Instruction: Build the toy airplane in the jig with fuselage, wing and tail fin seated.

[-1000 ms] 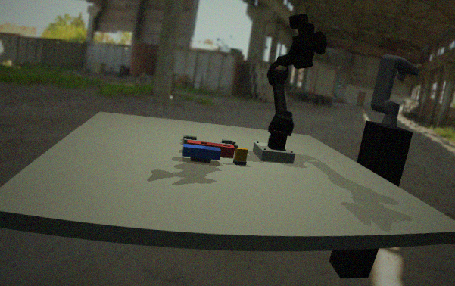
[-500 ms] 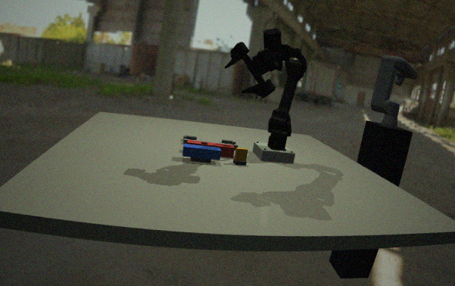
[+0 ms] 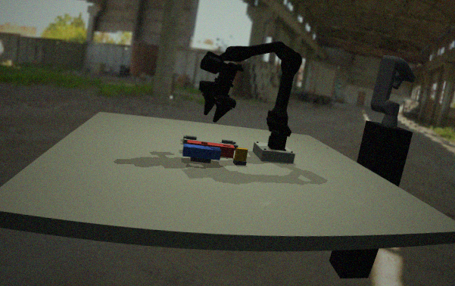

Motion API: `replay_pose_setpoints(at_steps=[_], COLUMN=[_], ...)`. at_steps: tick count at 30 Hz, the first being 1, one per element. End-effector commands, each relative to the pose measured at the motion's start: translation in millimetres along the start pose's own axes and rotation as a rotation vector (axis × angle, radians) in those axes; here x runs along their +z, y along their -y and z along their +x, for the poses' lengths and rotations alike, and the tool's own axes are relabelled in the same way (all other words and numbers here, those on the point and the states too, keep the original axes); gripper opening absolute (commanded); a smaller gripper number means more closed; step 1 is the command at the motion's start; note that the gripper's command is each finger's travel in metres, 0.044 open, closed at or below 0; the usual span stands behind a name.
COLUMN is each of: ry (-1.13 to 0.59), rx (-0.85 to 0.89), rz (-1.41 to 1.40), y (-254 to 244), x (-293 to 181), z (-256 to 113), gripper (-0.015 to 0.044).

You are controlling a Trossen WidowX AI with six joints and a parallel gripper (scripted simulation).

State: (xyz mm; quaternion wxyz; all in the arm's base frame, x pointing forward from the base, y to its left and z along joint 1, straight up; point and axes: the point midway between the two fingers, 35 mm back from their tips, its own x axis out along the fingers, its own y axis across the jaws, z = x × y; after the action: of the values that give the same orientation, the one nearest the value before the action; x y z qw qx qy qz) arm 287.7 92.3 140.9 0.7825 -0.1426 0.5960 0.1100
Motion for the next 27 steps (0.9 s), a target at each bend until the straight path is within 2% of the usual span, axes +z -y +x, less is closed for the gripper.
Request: replay_pose_setpoints(at_steps=[1, 10, 15, 27], ry=[-0.201, -0.238, -0.238, -0.238], rx=[0.038, 0.043, 0.043, 0.043], rz=[0.296, 0.348, 0.348, 0.348], y=[27, 31, 27, 26], x=[-25, -30, -41, -45], z=[13, 17, 65, 81], gripper=[0.0440, 0.0440, 0.0440, 0.0440])
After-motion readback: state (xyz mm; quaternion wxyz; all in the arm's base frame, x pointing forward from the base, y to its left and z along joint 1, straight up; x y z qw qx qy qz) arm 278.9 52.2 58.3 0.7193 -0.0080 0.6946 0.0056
